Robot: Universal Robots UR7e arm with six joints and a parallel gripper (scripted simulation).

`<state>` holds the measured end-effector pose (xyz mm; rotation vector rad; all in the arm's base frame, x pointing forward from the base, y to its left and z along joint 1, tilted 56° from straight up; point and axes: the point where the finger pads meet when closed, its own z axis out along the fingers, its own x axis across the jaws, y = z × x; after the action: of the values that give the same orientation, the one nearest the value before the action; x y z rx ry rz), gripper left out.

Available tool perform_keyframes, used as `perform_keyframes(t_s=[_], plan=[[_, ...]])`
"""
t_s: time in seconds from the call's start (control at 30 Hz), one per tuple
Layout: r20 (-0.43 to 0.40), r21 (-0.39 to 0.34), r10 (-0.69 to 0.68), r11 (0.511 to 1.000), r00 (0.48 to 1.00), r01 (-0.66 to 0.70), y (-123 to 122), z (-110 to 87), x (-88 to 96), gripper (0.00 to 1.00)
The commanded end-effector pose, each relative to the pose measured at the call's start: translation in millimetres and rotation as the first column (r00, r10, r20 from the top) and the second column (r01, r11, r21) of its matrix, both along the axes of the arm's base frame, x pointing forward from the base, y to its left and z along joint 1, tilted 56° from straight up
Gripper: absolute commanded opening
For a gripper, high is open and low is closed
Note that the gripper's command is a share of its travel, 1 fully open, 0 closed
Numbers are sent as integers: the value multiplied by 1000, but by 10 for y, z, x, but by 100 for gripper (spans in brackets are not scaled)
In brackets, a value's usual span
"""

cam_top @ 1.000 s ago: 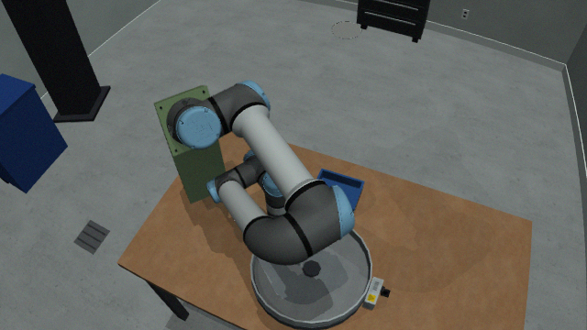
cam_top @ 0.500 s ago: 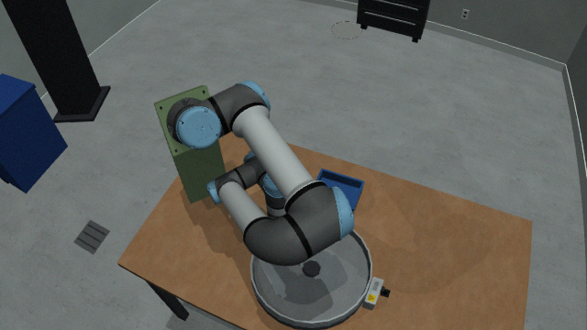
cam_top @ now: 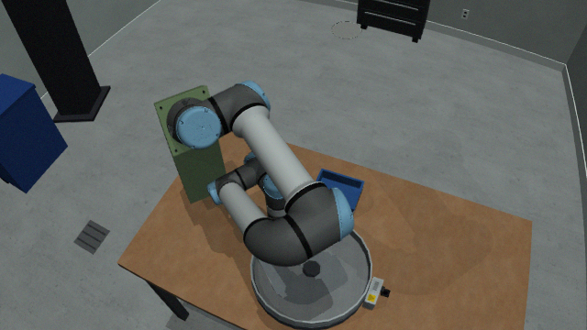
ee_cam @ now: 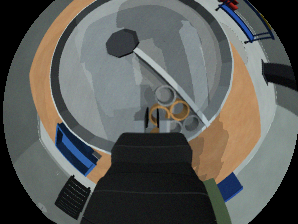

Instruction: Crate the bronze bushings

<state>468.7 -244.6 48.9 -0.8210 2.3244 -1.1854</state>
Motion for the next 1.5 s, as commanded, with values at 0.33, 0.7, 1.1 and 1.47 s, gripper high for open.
perform_keyframes(t_s=[0.33, 0.7, 1.1, 1.47], plan=[[1, 0, 0, 1000, 1000, 0, -25, -21, 27, 40], [1, 0, 0, 1000, 1000, 0, -24, -21, 26, 0], [1, 0, 1, 1000, 1000, -1, -23, -21, 27, 0], [1, 0, 1, 1000, 1000, -1, -23, -21, 27, 0]])
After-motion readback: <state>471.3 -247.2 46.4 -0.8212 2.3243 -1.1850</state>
